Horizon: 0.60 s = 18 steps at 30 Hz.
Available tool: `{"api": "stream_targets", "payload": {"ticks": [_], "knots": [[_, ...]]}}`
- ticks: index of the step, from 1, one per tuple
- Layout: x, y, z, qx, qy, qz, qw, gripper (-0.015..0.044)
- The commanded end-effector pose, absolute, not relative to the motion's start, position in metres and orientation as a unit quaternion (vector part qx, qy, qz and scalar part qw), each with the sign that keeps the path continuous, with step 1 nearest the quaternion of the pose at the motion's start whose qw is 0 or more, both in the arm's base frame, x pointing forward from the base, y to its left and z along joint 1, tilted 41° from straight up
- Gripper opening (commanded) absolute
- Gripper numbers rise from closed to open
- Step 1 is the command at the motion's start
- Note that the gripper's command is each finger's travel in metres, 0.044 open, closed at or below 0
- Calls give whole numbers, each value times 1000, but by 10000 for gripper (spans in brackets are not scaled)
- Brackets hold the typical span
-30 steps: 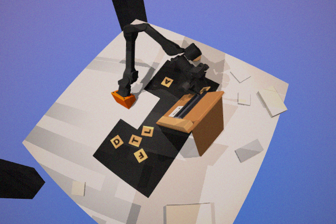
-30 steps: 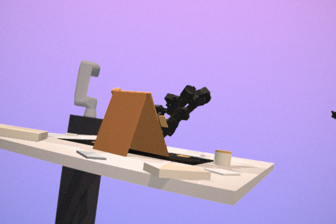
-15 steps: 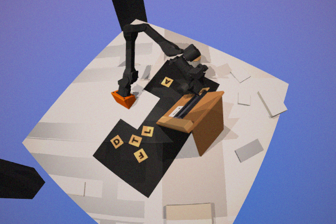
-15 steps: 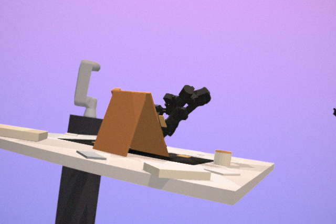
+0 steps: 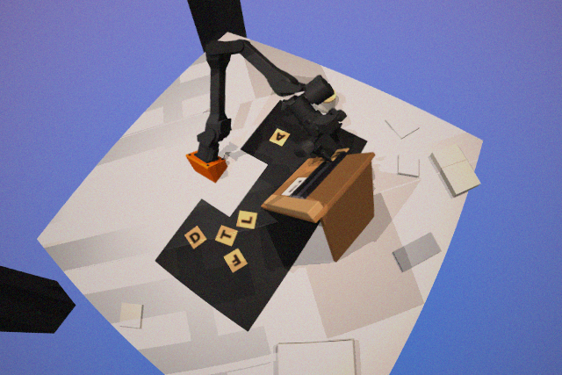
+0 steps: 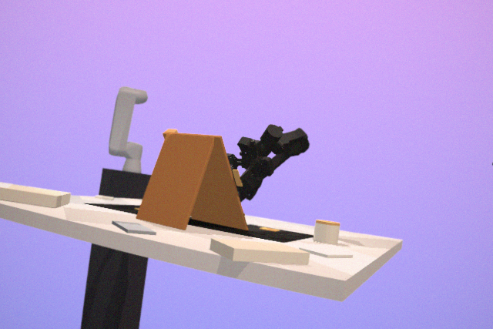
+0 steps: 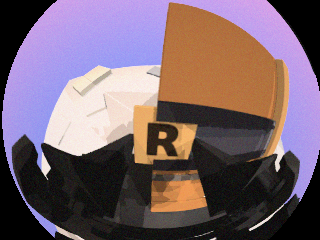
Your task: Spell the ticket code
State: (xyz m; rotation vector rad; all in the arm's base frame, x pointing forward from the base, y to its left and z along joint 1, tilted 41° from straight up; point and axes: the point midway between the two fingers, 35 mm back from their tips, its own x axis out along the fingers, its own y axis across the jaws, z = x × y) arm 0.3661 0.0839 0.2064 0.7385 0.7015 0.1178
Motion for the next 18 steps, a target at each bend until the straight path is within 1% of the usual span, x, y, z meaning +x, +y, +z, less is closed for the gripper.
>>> {"api": "stream_targets", "payload": {"ticks": [1, 18], "knots": [[365, 83, 203, 351, 338, 58, 871, 0], [364, 78, 200, 351, 338, 58, 872, 0]]}}
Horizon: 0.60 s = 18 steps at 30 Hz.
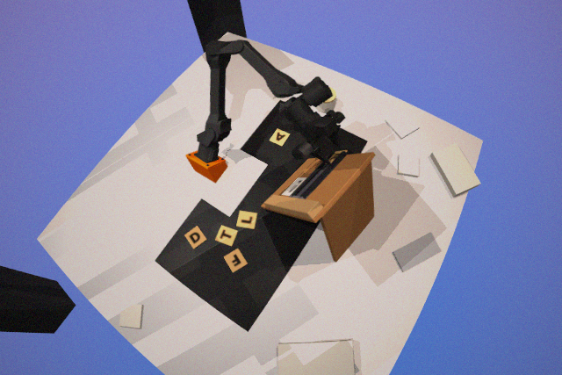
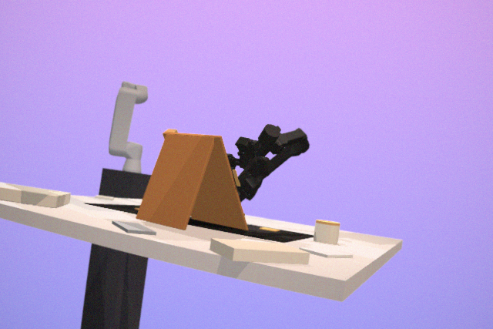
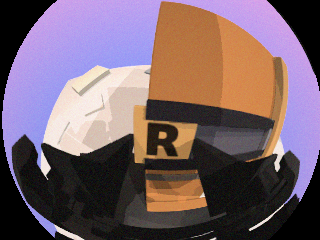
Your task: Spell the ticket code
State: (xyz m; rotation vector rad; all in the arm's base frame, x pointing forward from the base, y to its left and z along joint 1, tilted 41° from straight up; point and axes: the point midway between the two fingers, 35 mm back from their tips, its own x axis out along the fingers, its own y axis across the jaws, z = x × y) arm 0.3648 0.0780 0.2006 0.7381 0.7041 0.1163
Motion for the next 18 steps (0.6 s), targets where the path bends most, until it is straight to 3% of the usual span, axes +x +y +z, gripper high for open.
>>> {"api": "stream_targets", "payload": {"ticks": [1, 18], "knots": [[364, 78, 200, 351, 338, 58, 872, 0], [363, 69, 192, 350, 338, 58, 872, 0]]}}
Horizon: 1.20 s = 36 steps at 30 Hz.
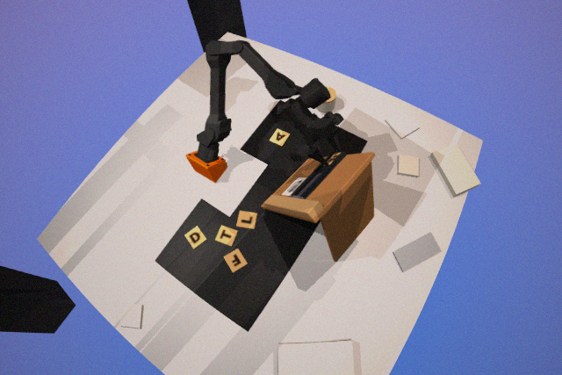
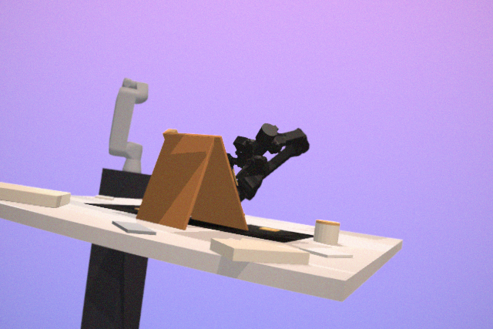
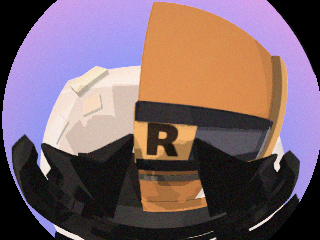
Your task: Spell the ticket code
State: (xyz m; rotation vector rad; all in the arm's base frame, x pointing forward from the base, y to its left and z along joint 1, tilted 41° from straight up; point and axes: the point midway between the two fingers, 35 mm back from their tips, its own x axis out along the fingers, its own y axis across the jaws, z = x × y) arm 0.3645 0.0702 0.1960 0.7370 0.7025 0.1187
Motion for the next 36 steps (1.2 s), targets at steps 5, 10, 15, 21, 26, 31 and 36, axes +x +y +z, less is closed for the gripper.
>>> {"api": "stream_targets", "payload": {"ticks": [5, 10, 15, 21, 26, 31, 36], "knots": [[362, 66, 189, 350, 338, 58, 872, 0], [362, 64, 187, 350, 338, 58, 872, 0], [361, 61, 184, 350, 338, 58, 872, 0], [360, 57, 180, 350, 338, 58, 872, 0], [360, 55, 178, 350, 338, 58, 872, 0], [359, 52, 175, 350, 338, 58, 872, 0], [359, 49, 173, 350, 338, 57, 872, 0]]}}
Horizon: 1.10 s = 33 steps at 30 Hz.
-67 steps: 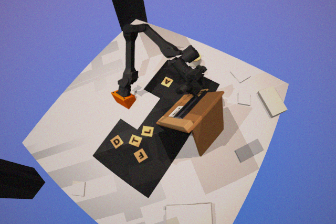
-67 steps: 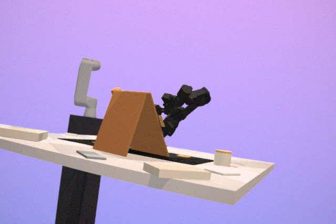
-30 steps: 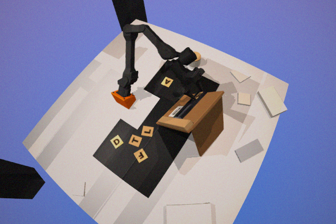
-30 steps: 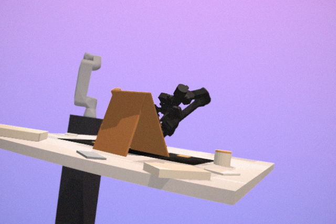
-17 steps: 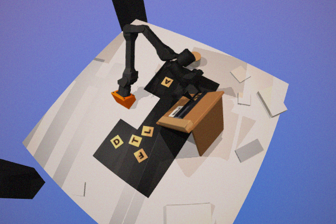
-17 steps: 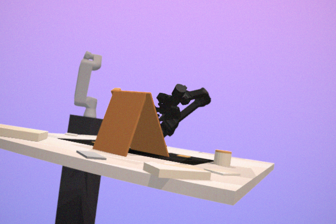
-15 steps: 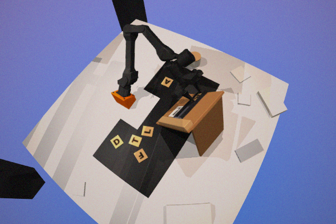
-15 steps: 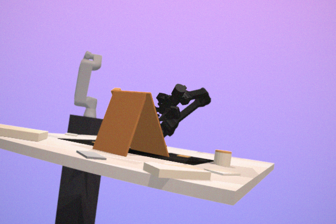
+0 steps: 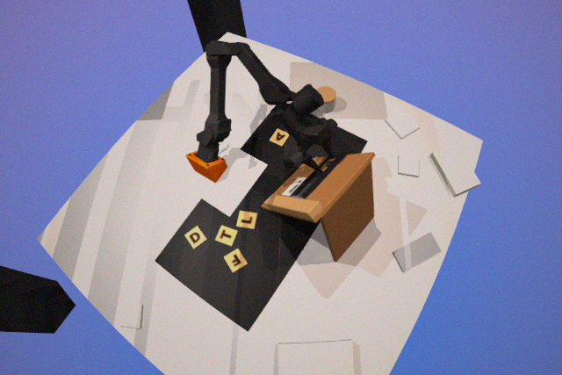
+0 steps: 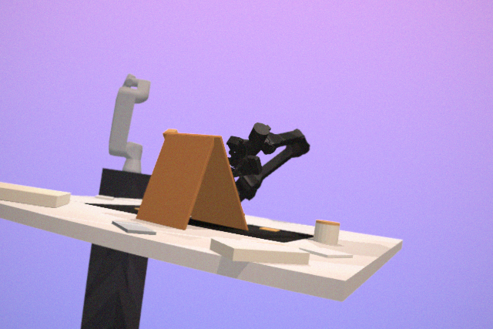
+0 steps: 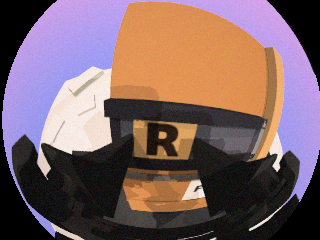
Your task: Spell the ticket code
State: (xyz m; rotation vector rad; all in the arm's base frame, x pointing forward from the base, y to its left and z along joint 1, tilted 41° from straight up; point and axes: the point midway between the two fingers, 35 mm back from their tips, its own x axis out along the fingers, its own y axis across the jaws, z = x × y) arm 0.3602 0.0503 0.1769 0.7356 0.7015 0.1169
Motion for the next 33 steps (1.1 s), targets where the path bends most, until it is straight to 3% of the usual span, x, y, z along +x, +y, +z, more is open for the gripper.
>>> {"api": "stream_targets", "payload": {"ticks": [1, 33], "knots": [[359, 48, 172, 350, 338, 57, 872, 0], [355, 31, 157, 349, 339, 57, 872, 0]]}}
